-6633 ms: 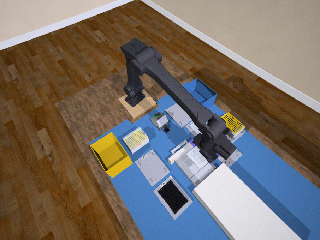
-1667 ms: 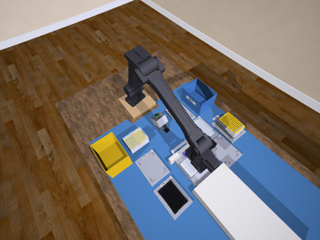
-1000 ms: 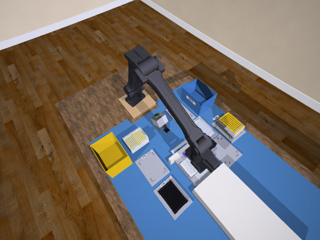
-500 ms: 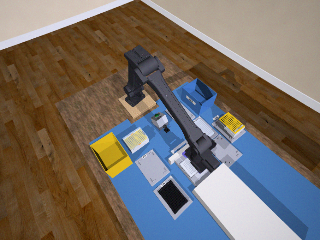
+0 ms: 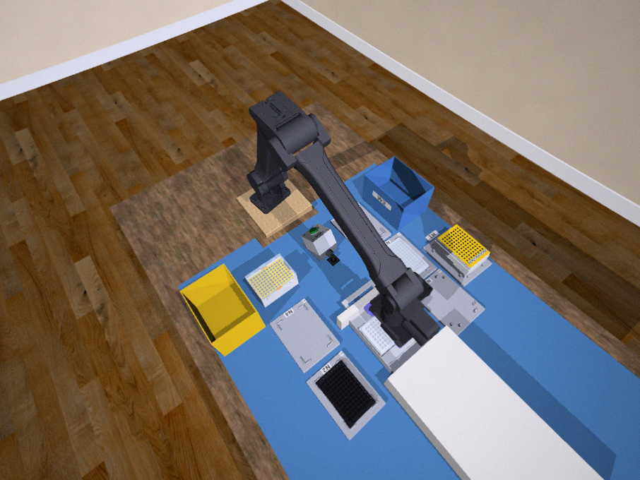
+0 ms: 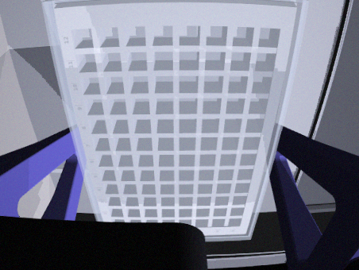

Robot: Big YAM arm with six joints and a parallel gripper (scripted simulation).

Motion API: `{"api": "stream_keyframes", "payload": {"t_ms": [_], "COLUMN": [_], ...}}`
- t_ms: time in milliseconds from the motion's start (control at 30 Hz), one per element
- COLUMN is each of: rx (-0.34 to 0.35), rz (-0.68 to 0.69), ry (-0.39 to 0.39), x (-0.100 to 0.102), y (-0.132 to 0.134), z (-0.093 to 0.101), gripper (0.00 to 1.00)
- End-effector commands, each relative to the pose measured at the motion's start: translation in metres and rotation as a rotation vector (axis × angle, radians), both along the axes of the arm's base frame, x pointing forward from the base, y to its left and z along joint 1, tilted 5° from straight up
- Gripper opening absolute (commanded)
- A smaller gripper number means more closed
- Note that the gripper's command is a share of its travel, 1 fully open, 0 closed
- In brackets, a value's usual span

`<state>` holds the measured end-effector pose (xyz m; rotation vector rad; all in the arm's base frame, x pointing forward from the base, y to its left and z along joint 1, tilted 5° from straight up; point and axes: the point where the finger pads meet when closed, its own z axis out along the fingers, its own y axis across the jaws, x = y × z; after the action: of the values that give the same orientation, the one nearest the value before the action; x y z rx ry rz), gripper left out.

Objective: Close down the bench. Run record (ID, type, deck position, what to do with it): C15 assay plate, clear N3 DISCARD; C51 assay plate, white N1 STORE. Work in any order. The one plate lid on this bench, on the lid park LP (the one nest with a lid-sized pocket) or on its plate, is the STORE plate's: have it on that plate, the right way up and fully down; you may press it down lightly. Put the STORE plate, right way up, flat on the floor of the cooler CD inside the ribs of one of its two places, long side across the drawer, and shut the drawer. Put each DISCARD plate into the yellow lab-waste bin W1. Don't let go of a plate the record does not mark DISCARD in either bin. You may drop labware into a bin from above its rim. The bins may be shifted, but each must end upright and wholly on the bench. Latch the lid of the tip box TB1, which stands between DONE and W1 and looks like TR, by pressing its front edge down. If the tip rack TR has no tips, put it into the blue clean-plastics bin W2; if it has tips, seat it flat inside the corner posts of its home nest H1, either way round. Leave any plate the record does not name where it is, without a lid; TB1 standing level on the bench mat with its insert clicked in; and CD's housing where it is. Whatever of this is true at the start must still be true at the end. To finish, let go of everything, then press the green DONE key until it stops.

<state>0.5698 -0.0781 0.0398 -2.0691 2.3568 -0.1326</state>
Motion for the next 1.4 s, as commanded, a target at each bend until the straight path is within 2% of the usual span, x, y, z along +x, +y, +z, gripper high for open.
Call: {"api": "stream_keyframes", "payload": {"t_ms": [0,667,1367], "rx": [0.002,0.002,0.002], "rz": [-0.005,-0.006,-0.006], "ry": [-0.018,-0.017,-0.017], "x": [0.0052,0.0065,0.0043], "y": [-0.008,-0.0085,-0.0081], "z": [0.0012,-0.0069,-0.0042], "gripper": [0.0,0.0,0.0]}}
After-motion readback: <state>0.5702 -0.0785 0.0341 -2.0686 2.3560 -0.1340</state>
